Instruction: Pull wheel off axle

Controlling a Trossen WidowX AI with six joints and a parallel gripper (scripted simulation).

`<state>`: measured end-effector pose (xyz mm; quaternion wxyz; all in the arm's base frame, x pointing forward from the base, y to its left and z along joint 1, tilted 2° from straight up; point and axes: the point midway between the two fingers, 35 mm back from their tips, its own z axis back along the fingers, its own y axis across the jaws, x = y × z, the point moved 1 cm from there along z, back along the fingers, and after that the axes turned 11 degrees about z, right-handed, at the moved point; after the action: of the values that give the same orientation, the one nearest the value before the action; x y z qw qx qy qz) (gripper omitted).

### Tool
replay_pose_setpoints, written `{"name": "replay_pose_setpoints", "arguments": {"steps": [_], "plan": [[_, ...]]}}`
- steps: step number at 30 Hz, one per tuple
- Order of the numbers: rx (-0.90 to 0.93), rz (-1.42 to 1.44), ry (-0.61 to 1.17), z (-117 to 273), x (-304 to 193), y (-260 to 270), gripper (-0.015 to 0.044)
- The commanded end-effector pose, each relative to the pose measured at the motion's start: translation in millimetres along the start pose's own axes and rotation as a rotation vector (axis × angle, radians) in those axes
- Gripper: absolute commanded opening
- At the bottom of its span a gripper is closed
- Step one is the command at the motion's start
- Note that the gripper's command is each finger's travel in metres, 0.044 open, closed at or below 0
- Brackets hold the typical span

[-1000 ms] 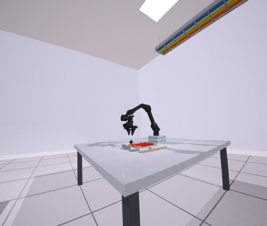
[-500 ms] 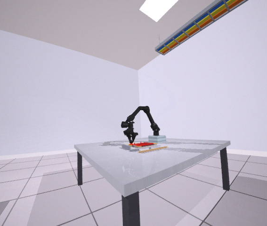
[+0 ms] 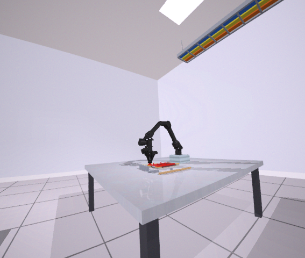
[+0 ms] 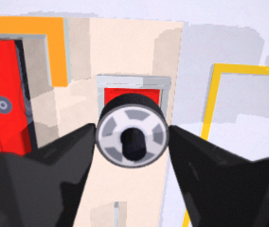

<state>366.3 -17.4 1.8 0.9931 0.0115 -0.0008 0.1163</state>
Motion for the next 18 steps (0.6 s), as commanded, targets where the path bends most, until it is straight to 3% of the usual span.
{"name": "replay_pose_setpoints", "arguments": {"steps": [1,18], "plan": [[0.000,0.000,0.003,0.8,-0.4,0.1,0.0000],[0.000,0.000,0.002,6.4,0.0,0.0,0.0000]]}}
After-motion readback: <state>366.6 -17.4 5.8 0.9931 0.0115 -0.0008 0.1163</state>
